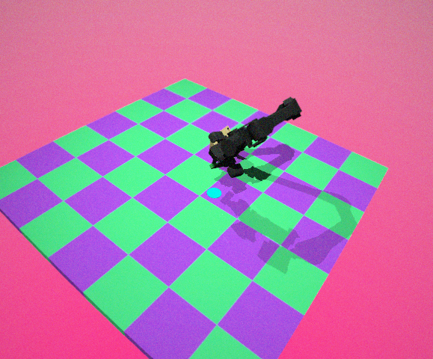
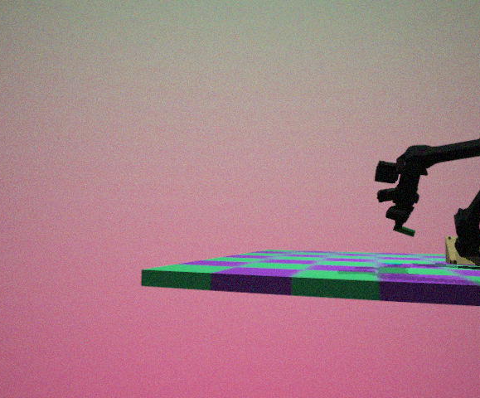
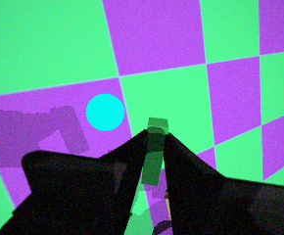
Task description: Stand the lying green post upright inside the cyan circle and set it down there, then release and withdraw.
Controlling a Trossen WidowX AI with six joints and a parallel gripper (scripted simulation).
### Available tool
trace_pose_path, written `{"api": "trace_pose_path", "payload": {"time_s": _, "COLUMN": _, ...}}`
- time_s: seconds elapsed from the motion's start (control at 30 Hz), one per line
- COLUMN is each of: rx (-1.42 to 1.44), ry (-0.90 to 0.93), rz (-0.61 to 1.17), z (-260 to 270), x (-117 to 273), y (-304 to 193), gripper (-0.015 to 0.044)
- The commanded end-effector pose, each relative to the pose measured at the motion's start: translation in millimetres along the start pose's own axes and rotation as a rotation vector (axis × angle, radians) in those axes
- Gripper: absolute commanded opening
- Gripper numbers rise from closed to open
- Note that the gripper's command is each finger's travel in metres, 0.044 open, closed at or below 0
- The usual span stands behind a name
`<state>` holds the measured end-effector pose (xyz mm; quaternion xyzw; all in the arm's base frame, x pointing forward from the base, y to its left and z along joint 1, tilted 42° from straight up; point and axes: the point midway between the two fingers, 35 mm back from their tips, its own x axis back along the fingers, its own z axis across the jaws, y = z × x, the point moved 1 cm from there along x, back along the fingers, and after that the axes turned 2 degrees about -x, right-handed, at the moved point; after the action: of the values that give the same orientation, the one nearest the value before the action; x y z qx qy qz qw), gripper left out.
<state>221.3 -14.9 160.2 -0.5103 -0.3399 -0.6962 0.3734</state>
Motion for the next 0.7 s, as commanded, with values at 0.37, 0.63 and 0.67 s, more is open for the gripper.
{"api": "trace_pose_path", "payload": {"time_s": 0.37, "rx": -0.004, "ry": -0.047, "rz": -0.091, "z": -1.1, "x": -1.9, "y": -2.4, "gripper": 0.0022}}
{"api": "trace_pose_path", "payload": {"time_s": 0.63, "rx": -0.006, "ry": -0.064, "rz": -0.139, "z": -1.0, "x": -2.5, "y": -2.8, "gripper": 0.0022}}
{"api": "trace_pose_path", "payload": {"time_s": 0.67, "rx": -0.006, "ry": -0.066, "rz": -0.145, "z": -0.9, "x": -2.6, "y": -2.9, "gripper": 0.0022}}
